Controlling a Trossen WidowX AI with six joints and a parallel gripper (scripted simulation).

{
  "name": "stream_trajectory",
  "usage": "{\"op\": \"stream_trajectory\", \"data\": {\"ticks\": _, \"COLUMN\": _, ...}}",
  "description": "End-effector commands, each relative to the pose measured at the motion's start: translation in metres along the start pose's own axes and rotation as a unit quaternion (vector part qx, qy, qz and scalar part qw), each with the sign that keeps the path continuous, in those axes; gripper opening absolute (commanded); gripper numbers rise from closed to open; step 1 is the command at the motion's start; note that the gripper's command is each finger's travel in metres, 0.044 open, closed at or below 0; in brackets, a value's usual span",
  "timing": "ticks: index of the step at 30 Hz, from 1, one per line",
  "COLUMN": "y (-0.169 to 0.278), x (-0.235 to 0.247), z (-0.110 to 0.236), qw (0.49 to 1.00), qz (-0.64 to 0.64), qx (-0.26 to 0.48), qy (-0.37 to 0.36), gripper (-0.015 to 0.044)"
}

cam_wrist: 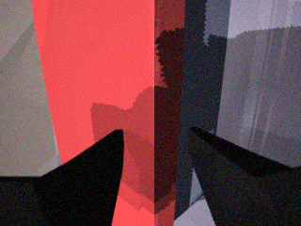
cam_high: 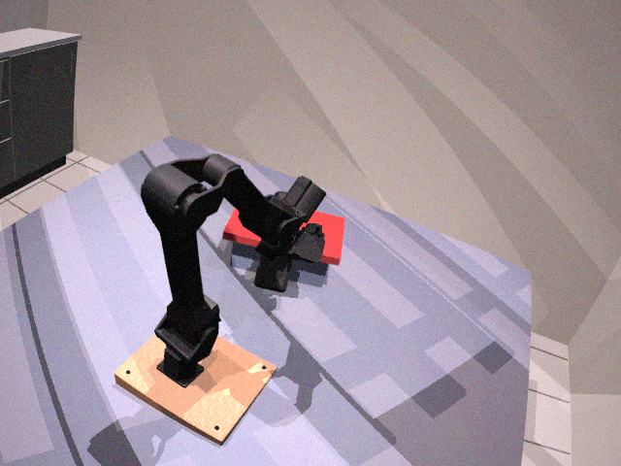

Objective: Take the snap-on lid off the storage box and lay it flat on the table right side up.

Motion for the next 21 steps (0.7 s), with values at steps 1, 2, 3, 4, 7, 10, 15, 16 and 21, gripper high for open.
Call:
{"op": "stream_trajectory", "data": {"ticks": 1, "y": -0.0003, "x": -0.0001, "z": -0.0009, "qw": 1.0, "qz": -0.002, "qx": -0.002, "qy": 0.0, "gripper": 0.013}}
{"op": "stream_trajectory", "data": {"ticks": 2, "y": -0.0003, "x": -0.0001, "z": -0.0009, "qw": 1.0, "qz": -0.002, "qx": -0.002, "qy": 0.0, "gripper": 0.0123}}
{"op": "stream_trajectory", "data": {"ticks": 3, "y": -0.0003, "x": -0.0001, "z": -0.0009, "qw": 1.0, "qz": -0.002, "qx": -0.002, "qy": 0.0, "gripper": 0.0116}}
{"op": "stream_trajectory", "data": {"ticks": 4, "y": -0.0003, "x": -0.0001, "z": -0.0009, "qw": 1.0, "qz": -0.002, "qx": -0.002, "qy": 0.0, "gripper": 0.011}}
{"op": "stream_trajectory", "data": {"ticks": 7, "y": -0.0003, "x": -0.0001, "z": -0.0009, "qw": 1.0, "qz": -0.002, "qx": -0.002, "qy": 0.0, "gripper": 0.009}}
{"op": "stream_trajectory", "data": {"ticks": 10, "y": -0.0003, "x": -0.0001, "z": -0.0009, "qw": 1.0, "qz": -0.002, "qx": -0.002, "qy": 0.0, "gripper": 0.003}}
{"op": "stream_trajectory", "data": {"ticks": 15, "y": -0.0002, "x": 0.0012, "z": -0.0003, "qw": 1.0, "qz": 0.0, "qx": 0.0, "qy": -0.001, "gripper": 0.0}}
{"op": "stream_trajectory", "data": {"ticks": 16, "y": -0.0002, "x": 0.0013, "z": -0.0002, "qw": 1.0, "qz": 0.0, "qx": 0.0, "qy": -0.001, "gripper": 0.0}}
{"op": "stream_trajectory", "data": {"ticks": 21, "y": -0.0003, "x": 0.0021, "z": 0.0004, "qw": 1.0, "qz": 0.0, "qx": 0.0, "qy": -0.001, "gripper": 0.0}}
Point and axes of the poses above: the point midway between the two fingers, 35 mm back from their tips, its own z axis back along the fingers, its own x axis across the jaws, y = z × x, the point moved 5 cm from there along z, back along the fingers, and after that the axes turned 7 degrees about z, right-handed, at the moved point
